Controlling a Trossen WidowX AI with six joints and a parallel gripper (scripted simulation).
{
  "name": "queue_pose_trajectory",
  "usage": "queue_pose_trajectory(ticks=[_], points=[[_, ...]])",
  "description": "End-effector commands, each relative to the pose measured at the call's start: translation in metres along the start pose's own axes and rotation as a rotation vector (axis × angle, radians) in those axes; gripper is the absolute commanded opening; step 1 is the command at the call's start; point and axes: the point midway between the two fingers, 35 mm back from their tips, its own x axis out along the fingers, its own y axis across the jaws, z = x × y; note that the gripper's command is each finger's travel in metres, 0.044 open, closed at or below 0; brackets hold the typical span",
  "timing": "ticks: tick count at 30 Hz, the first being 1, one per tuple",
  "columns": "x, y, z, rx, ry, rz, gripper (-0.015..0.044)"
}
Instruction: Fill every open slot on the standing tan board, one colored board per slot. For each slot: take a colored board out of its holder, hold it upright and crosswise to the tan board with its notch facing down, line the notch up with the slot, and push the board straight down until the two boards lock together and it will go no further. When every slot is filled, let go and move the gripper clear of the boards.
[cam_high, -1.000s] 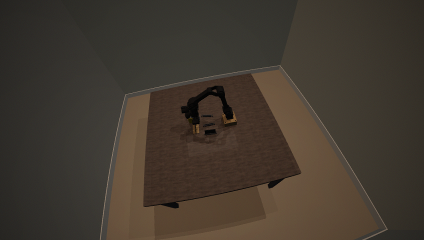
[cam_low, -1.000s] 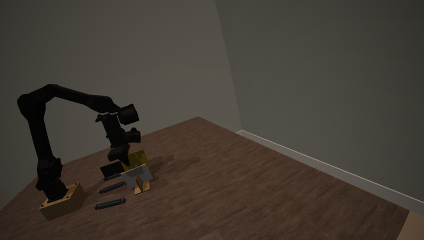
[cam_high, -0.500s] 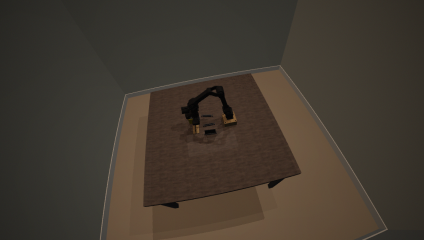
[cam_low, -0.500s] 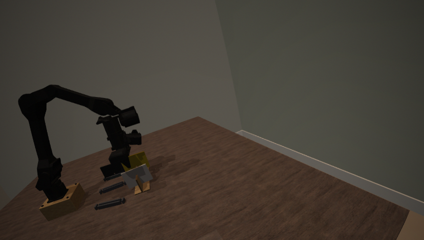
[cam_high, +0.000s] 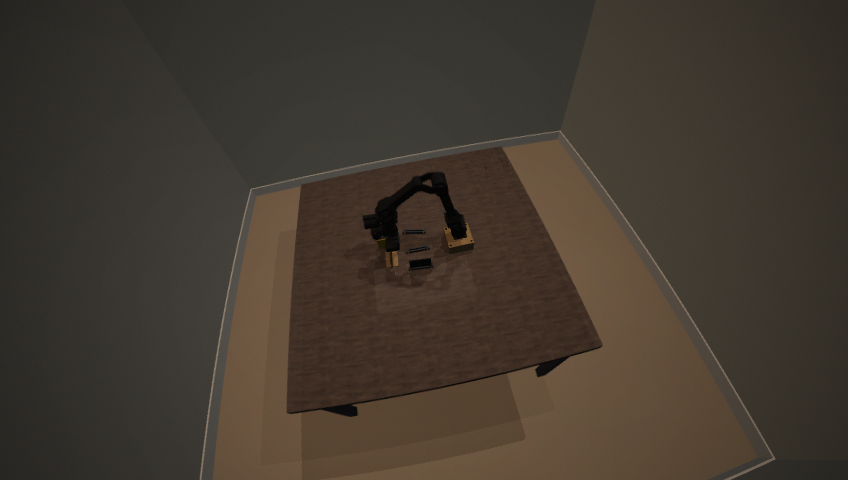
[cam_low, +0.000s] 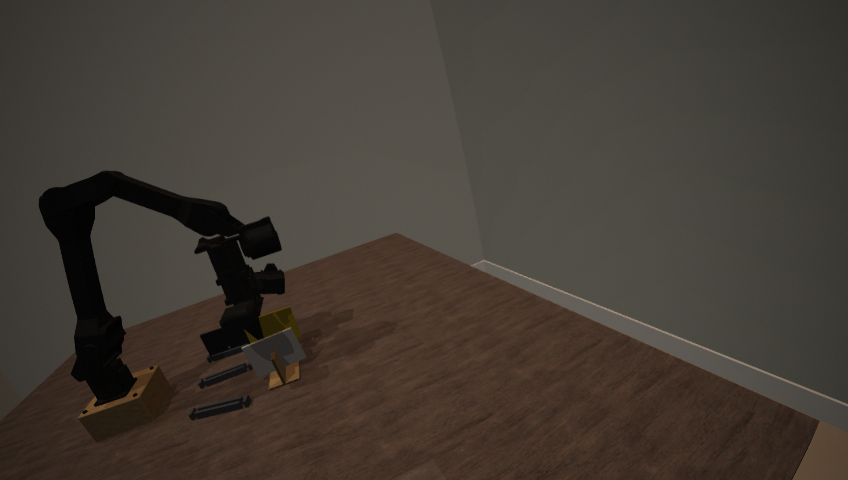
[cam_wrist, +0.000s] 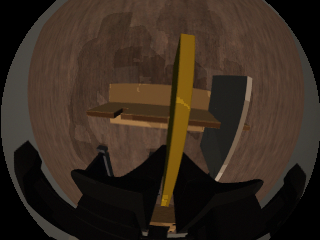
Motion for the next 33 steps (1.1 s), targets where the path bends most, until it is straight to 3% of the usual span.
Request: queue_pose_trajectory(ticks=[1,33], points=[[0.0033,0.0003,-0.0008,0.0,0.003,0.001,0.0],[0.0068,0.0007,-0.0033,0.014,0.003,0.001,0.0]])
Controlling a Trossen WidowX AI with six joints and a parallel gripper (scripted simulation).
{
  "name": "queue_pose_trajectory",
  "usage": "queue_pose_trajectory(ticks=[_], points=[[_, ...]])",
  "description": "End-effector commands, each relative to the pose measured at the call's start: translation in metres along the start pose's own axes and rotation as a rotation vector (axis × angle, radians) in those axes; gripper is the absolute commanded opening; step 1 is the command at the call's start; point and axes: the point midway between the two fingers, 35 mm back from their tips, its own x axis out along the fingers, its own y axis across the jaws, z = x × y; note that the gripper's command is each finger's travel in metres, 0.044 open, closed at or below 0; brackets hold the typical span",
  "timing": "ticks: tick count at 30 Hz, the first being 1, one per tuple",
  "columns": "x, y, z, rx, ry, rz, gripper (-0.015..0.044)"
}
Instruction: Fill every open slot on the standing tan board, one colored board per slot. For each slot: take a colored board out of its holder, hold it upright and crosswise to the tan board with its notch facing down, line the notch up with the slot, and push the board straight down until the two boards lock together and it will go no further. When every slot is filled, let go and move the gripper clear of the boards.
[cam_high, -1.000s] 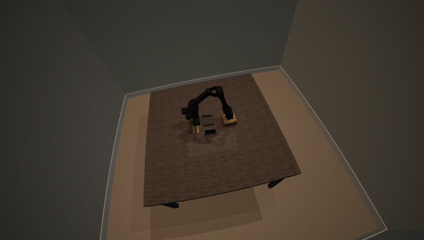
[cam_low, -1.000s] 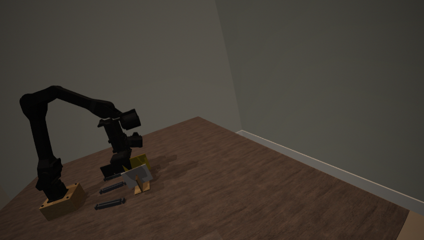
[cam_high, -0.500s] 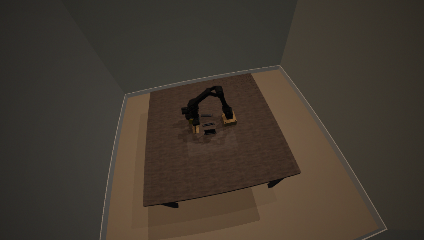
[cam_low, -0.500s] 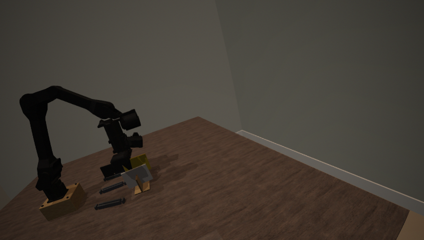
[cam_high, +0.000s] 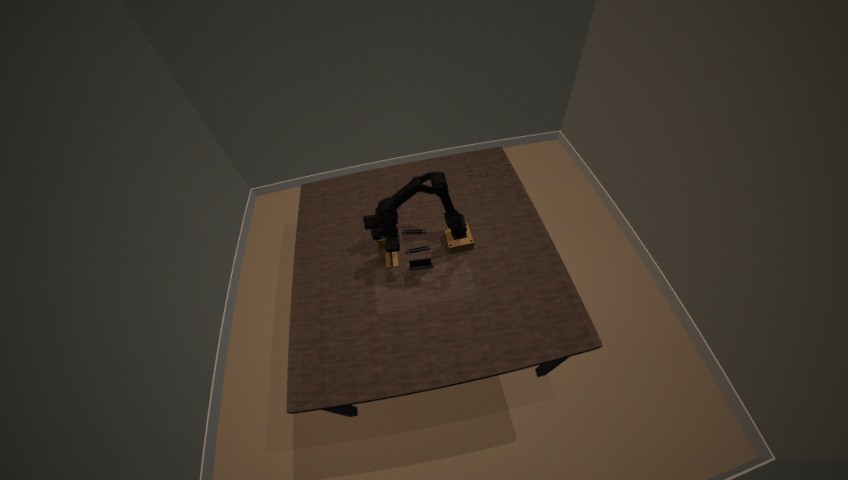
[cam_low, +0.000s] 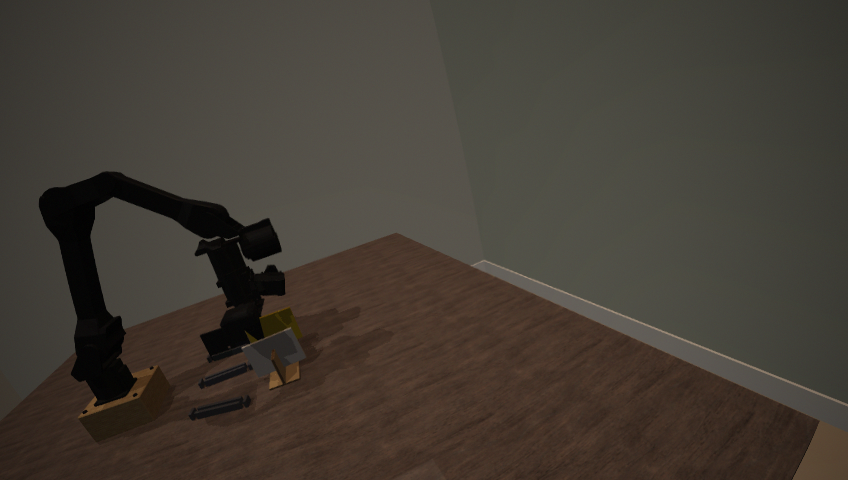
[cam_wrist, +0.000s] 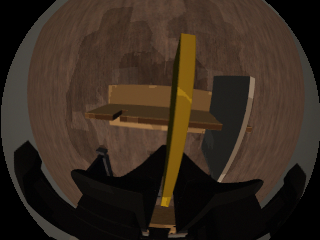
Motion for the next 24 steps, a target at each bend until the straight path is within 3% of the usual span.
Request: queue_pose_trajectory(ticks=[1,24], points=[[0.0018,0.0,-0.0029,0.008,0.008,0.001,0.0],[0.0006,-0.0011,-0.0032,-0.02,0.008,0.001,0.0]])
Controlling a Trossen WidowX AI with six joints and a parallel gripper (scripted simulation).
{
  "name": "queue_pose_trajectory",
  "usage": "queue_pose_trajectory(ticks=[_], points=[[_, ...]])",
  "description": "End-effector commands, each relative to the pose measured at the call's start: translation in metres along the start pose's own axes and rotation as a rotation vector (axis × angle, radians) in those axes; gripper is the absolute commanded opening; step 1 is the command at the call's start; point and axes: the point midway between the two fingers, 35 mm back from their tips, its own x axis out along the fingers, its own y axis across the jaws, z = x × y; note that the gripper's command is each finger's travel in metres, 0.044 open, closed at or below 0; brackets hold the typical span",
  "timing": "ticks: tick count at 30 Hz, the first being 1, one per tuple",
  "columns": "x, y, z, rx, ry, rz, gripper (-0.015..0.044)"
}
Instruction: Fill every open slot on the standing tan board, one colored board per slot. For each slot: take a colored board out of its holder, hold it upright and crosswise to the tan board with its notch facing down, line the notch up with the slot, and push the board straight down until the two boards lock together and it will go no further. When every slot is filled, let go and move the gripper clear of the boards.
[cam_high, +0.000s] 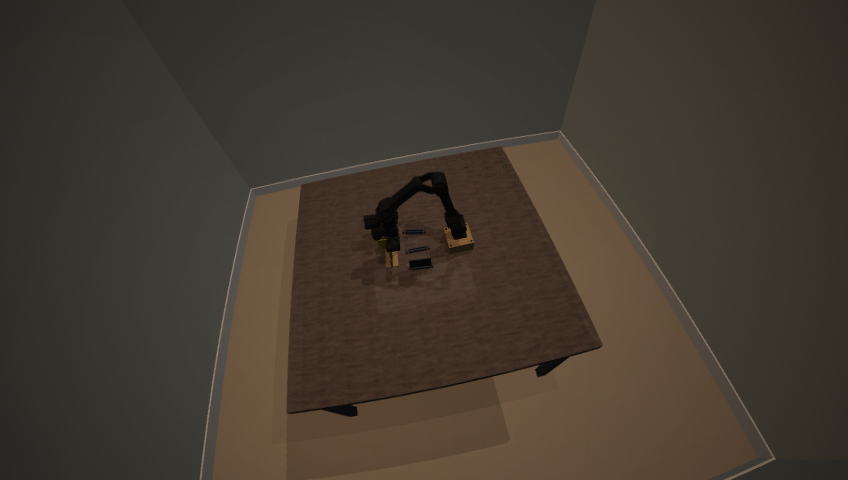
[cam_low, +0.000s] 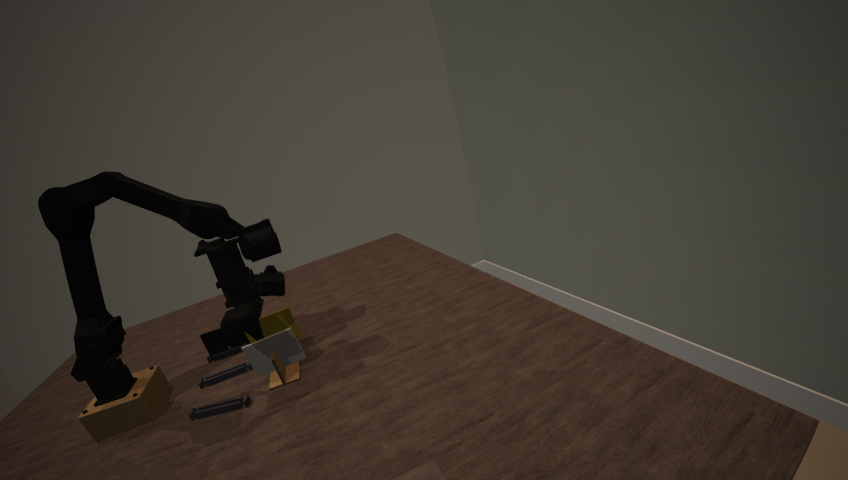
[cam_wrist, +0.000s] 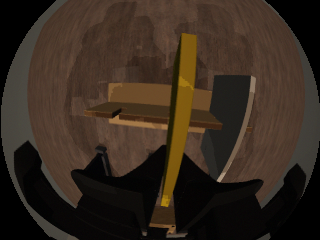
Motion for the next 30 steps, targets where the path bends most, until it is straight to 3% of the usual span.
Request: queue_pose_trajectory(ticks=[1,30], points=[[0.0007,-0.0001,-0.0022,-0.004,0.007,-0.001,0.0],[0.0018,0.0009,-0.0027,0.023,0.007,-0.001,0.0]])
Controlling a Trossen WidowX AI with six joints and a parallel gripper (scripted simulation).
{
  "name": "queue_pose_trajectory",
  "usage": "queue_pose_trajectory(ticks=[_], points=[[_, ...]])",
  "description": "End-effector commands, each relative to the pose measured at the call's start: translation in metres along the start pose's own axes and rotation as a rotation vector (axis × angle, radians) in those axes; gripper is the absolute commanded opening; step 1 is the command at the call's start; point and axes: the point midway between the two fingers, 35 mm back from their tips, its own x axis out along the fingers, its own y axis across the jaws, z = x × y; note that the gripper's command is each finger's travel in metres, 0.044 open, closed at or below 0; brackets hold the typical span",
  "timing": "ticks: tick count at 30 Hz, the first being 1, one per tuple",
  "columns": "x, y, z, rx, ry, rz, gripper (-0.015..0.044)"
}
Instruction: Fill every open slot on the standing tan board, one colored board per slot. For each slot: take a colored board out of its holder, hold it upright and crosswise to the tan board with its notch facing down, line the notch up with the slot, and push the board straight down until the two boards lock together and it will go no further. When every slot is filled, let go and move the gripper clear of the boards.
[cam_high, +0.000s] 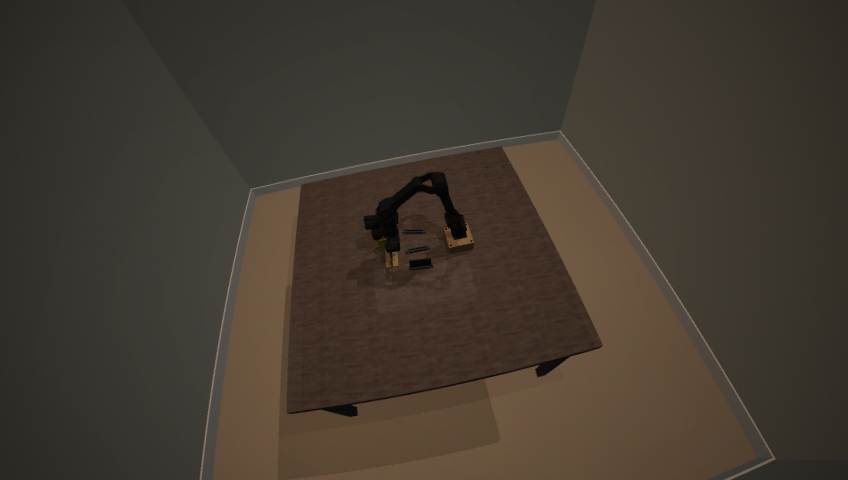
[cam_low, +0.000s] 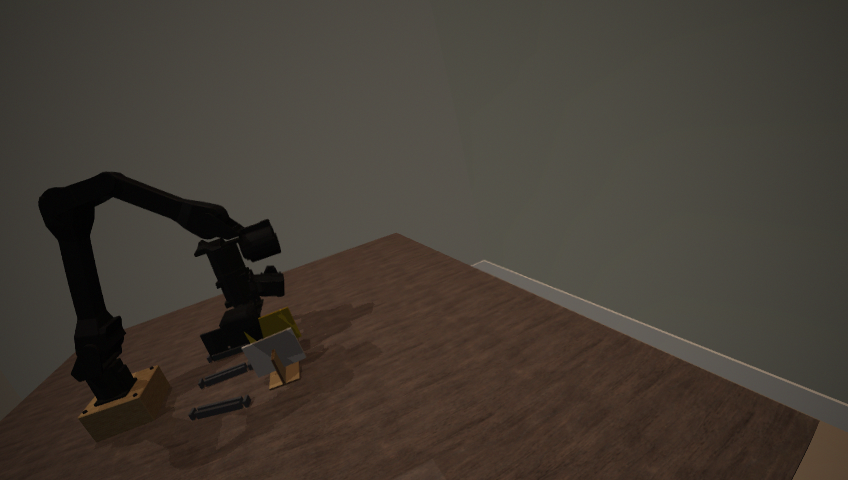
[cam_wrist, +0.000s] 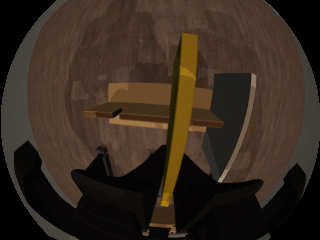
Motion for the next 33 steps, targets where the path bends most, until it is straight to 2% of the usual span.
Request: queue_pose_trajectory(ticks=[1,33], points=[[0.0011,-0.0004,-0.0014,0.009,0.003,0.0,0.0],[0.0029,-0.0007,-0.0005,-0.008,0.003,0.0,0.0]])
